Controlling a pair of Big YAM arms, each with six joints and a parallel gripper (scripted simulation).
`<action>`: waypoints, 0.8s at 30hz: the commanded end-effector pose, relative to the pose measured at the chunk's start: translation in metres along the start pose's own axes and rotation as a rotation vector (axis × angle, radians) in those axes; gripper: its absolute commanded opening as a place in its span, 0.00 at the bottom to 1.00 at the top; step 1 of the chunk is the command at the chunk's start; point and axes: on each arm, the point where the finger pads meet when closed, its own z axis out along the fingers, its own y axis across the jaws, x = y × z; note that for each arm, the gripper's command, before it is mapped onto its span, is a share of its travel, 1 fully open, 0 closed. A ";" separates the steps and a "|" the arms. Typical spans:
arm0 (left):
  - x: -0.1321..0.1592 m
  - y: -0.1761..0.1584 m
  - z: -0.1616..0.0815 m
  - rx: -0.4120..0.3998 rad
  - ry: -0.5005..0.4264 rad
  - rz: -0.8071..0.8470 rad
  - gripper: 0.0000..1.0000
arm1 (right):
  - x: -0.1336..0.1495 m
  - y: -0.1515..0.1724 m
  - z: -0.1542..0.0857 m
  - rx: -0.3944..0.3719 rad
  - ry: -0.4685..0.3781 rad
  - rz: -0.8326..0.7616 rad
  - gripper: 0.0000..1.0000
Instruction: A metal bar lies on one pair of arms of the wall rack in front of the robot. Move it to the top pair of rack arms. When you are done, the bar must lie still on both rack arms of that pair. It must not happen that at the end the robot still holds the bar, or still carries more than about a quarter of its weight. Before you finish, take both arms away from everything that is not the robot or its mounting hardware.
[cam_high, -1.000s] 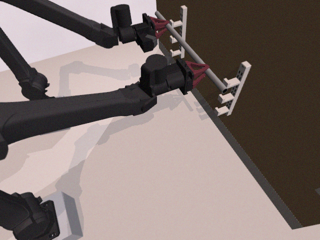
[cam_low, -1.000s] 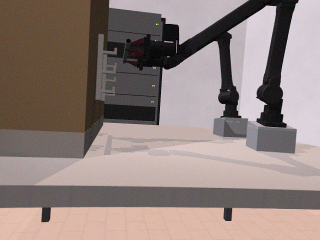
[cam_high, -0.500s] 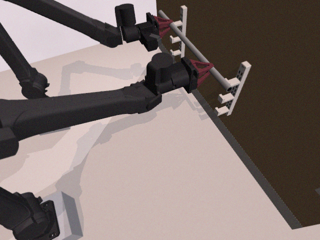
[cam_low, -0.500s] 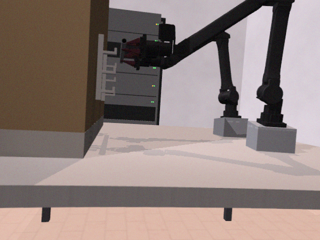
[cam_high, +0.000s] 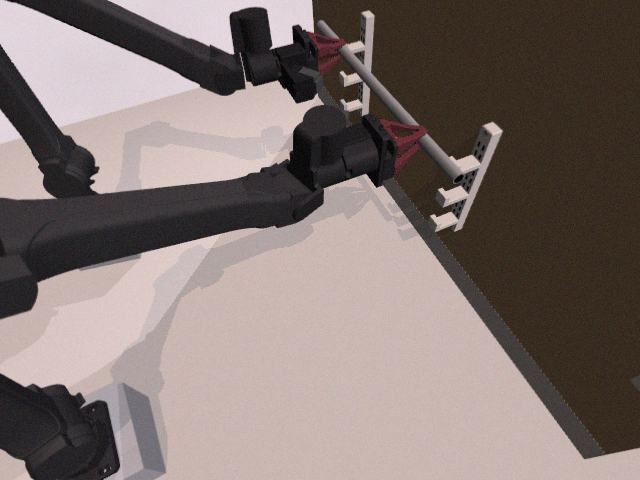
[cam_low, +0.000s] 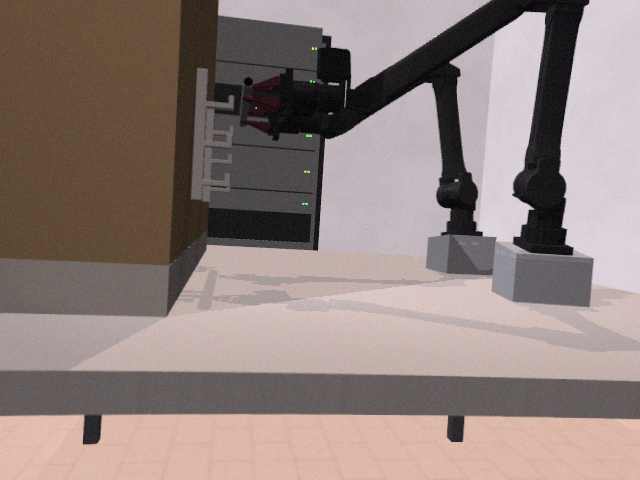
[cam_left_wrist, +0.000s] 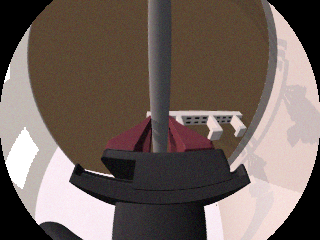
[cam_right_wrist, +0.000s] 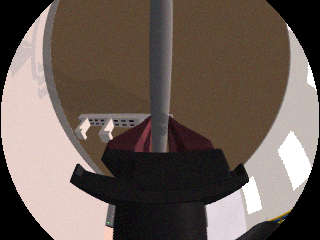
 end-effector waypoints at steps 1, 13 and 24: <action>0.004 0.039 0.016 -0.070 0.011 -0.012 0.00 | 0.006 -0.055 0.016 0.090 0.015 0.031 0.00; 0.004 0.039 0.018 -0.070 0.011 -0.012 0.00 | 0.006 -0.055 0.018 0.090 0.015 0.031 0.00; 0.004 0.038 0.019 -0.070 0.011 -0.012 0.00 | 0.006 -0.056 0.018 0.090 0.015 0.031 0.00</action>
